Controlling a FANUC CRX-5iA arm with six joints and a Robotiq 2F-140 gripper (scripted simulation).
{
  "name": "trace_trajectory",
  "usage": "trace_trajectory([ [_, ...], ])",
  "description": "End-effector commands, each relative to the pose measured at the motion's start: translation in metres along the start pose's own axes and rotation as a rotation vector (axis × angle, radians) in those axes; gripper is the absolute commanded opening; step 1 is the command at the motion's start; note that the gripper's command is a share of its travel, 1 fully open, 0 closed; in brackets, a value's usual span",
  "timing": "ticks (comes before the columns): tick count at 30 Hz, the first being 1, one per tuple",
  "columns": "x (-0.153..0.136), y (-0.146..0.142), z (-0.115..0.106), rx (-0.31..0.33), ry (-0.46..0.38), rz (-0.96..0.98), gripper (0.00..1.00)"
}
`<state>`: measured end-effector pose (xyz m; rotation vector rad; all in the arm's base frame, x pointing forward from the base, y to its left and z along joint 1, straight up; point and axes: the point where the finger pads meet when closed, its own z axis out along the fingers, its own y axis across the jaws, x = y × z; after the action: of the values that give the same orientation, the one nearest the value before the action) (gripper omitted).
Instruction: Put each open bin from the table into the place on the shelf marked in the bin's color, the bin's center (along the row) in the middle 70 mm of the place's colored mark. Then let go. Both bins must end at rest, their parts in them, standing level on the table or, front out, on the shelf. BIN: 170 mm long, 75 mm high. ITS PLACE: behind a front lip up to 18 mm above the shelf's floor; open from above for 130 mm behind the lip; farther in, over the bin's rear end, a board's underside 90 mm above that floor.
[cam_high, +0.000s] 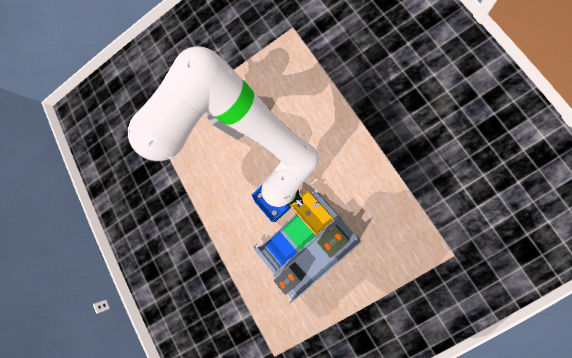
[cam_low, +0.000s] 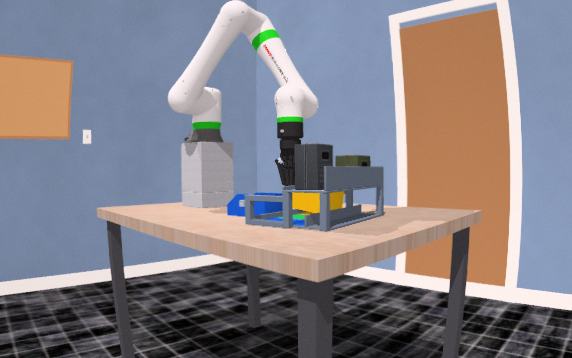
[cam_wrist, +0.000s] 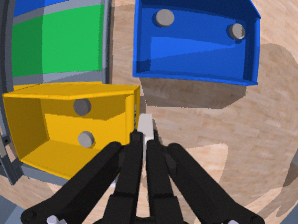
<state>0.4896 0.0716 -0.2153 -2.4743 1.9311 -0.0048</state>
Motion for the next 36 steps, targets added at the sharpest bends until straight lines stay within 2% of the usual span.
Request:
trace_trajectory([
  [1, 0.000, -0.002, 0.000, 0.000, 0.000, 0.000, 0.00],
  [36, 0.000, -0.022, 0.000, 0.000, 0.000, 0.000, 0.00],
])
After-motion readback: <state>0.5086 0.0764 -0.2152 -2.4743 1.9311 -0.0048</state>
